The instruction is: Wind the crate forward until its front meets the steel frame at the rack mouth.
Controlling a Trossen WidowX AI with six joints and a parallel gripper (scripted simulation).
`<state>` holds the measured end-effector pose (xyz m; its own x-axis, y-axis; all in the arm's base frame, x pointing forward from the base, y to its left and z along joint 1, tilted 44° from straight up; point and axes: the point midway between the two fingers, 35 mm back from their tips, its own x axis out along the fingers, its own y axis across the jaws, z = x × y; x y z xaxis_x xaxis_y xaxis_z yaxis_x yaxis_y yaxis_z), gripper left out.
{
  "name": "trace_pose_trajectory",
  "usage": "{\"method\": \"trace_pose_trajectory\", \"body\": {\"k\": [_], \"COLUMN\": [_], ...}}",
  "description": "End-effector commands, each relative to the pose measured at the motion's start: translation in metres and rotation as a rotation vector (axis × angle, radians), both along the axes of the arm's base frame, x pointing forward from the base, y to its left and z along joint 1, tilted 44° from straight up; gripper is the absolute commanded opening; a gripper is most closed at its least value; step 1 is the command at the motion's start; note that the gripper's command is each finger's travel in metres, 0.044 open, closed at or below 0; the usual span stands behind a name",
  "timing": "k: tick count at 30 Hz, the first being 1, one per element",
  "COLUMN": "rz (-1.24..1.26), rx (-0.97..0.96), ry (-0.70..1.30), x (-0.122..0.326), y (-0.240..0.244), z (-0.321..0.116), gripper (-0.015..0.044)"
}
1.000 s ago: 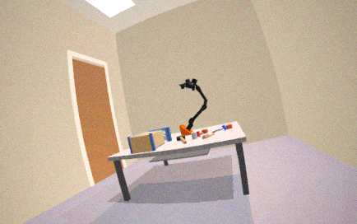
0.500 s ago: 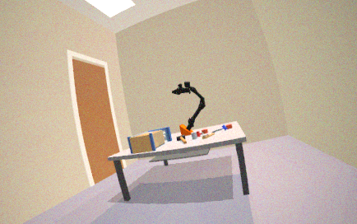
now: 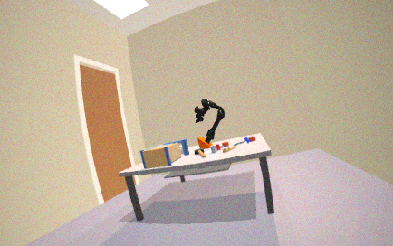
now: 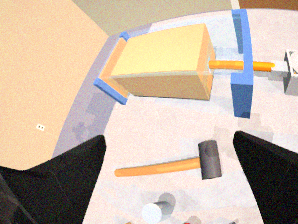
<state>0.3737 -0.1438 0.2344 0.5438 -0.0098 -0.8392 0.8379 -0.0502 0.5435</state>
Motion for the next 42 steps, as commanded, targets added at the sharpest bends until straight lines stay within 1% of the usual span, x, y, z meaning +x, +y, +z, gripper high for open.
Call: {"method": "trace_pose_trajectory", "body": {"k": [1, 5, 10, 14, 16, 24, 35, 42], "rz": [-0.002, -0.037, -0.152, -0.281, -0.329, -0.335, -0.334, -0.334], "rx": [0.202, 0.427, 0.703, 0.861, 0.896, 0.9, 0.902, 0.902], "ry": [0.066, 0.183, 0.432, 0.685, 0.771, 0.782, 0.782, 0.783], "x": [0.009, 0.01, -0.004, -0.025, -0.033, -0.035, -0.039, -0.039], "y": [0.054, 0.116, 0.195, 0.254, 0.271, 0.273, 0.302, 0.307], "z": [-0.021, -0.04, -0.06, -0.072, -0.075, -0.076, -0.103, -0.108], "gripper": [0.044, 0.044, 0.044, 0.044, 0.044, 0.044, 0.044, 0.044]}}
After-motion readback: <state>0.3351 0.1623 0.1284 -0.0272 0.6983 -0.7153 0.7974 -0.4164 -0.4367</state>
